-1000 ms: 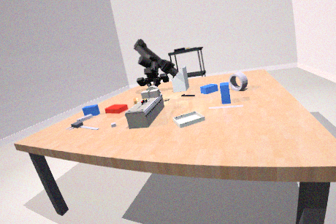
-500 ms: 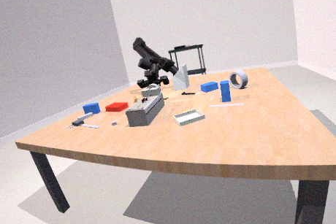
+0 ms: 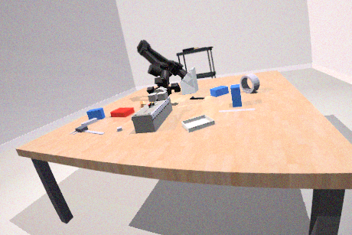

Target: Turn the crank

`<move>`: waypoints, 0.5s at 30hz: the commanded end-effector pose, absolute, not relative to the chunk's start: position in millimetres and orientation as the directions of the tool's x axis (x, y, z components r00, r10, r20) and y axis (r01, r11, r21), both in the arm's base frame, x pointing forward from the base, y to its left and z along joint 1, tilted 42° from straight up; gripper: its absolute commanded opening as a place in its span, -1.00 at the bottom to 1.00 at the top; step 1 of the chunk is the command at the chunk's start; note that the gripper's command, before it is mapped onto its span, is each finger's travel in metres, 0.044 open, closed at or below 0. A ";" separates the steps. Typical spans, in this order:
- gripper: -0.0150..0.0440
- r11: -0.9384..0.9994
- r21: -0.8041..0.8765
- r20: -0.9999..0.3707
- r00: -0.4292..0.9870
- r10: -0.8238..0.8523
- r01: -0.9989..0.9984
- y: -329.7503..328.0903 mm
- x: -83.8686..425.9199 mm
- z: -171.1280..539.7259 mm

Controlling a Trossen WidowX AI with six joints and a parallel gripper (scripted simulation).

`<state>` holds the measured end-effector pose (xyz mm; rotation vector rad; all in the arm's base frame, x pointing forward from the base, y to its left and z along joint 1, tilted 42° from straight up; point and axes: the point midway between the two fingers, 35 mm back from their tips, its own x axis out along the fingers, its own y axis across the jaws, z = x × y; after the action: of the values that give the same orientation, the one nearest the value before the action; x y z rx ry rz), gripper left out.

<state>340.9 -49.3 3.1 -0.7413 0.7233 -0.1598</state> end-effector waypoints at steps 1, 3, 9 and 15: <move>-0.49 0.739 -0.664 -0.550 0.745 -0.377 -0.116 -46.7 340.3 -5.5; -0.49 0.739 -0.664 -0.550 0.745 -0.377 -0.116 -44.7 340.1 -8.1; -0.49 0.739 -0.663 -0.550 0.745 -0.377 -0.116 -38.6 339.2 -13.7; -0.49 0.739 -0.663 -0.551 0.745 -0.377 -0.116 -33.9 338.3 -16.5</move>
<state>339.4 -40.3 -10.7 -0.7422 0.7248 -0.1806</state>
